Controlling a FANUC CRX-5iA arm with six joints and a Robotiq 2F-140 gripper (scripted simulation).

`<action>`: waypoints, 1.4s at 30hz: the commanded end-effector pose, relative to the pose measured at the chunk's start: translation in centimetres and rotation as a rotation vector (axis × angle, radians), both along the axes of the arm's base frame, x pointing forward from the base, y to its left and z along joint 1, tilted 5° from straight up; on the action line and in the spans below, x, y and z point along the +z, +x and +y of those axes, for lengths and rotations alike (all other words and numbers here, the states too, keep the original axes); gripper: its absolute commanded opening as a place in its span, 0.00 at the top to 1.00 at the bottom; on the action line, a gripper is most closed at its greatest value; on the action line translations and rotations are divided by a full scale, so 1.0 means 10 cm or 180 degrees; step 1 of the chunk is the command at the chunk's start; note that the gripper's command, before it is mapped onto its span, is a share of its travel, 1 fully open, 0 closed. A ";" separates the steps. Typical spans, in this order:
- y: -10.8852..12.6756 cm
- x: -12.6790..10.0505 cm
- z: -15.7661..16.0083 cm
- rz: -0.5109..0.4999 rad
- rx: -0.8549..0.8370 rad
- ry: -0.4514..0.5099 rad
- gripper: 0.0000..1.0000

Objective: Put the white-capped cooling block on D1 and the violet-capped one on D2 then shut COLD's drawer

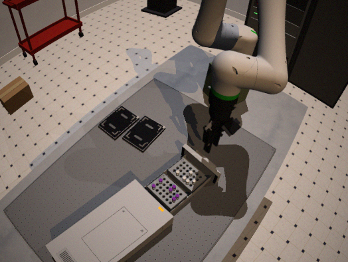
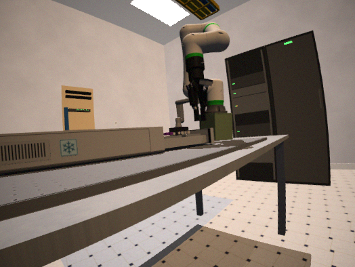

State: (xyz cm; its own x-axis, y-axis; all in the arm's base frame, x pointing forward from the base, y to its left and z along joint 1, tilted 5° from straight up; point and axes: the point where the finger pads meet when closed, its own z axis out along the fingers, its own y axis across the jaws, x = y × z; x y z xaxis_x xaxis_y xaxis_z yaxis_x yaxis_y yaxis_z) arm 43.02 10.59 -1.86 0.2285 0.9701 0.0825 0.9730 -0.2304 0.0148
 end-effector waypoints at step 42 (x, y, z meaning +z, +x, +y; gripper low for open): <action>0.39 0.37 -0.12 -0.0006 0.0000 0.0001 0.34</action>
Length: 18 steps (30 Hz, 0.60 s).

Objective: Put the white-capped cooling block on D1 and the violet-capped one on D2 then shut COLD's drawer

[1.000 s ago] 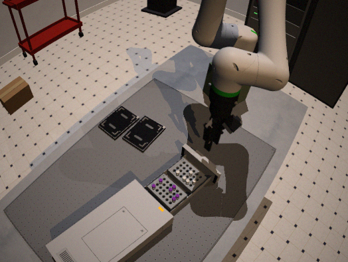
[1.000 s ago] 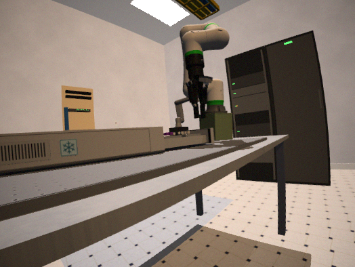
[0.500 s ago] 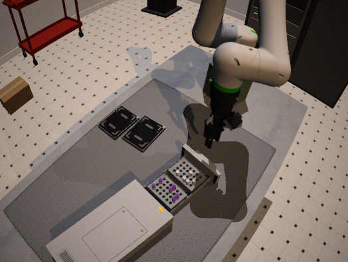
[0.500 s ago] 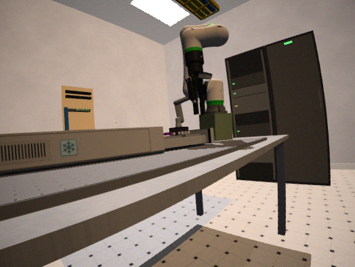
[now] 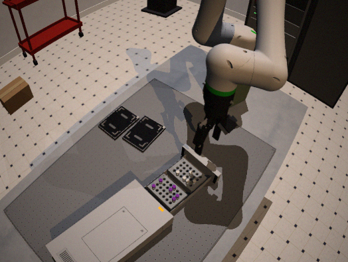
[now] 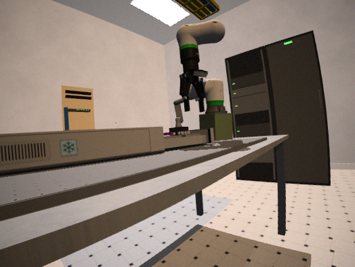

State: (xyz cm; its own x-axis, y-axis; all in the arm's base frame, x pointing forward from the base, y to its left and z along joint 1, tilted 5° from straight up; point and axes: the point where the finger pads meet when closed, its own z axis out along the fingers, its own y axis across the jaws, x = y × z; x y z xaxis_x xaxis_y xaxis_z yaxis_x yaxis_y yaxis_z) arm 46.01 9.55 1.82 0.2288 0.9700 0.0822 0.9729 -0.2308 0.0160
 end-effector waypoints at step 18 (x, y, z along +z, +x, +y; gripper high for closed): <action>0.78 0.00 -0.17 -0.0003 0.0002 0.0002 0.34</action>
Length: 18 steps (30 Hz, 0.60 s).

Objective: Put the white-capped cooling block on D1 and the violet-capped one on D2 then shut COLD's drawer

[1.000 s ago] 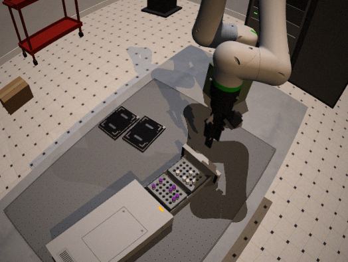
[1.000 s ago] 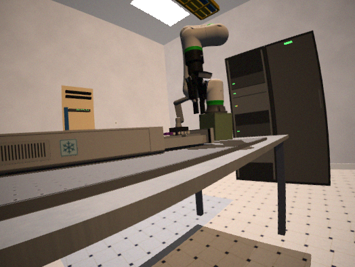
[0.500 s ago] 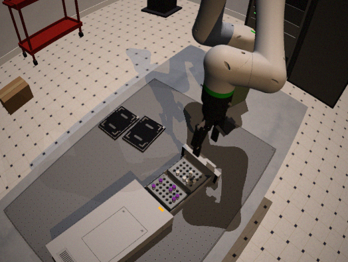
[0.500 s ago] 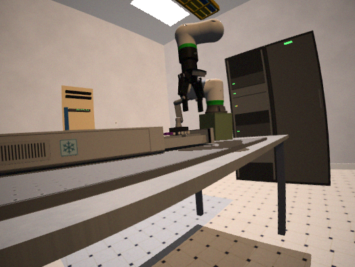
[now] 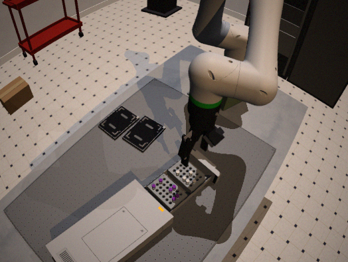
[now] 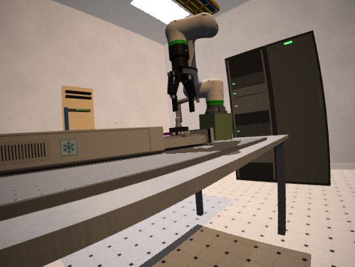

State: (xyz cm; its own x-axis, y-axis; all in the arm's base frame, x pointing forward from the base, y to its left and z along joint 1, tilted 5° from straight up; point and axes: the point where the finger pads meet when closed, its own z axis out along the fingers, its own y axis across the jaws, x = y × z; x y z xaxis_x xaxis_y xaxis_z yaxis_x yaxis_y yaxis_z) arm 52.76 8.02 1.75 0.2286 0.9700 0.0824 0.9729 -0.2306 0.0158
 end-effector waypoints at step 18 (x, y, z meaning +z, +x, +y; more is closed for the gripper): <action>0.75 0.00 -0.17 -0.0004 0.0001 0.0001 0.34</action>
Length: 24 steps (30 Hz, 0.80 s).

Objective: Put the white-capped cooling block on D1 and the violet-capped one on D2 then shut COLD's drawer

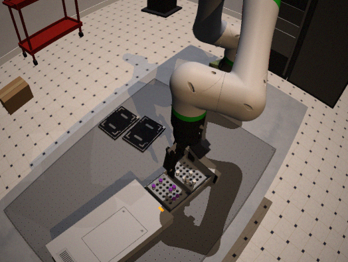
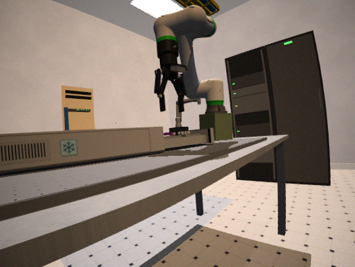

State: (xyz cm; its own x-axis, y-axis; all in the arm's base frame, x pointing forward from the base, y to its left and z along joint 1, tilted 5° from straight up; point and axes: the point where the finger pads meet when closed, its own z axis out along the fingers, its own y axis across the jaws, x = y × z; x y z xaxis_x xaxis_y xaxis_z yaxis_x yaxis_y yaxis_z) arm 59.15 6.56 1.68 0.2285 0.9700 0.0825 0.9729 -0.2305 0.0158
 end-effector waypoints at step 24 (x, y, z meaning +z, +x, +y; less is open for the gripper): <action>0.72 0.01 -0.17 -0.0005 0.0001 0.0001 0.34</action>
State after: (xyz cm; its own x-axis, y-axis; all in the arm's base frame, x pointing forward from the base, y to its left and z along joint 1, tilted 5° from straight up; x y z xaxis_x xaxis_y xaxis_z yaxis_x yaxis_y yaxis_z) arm 66.42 4.88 1.58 0.2286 0.9700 0.0824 0.9730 -0.2305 0.0149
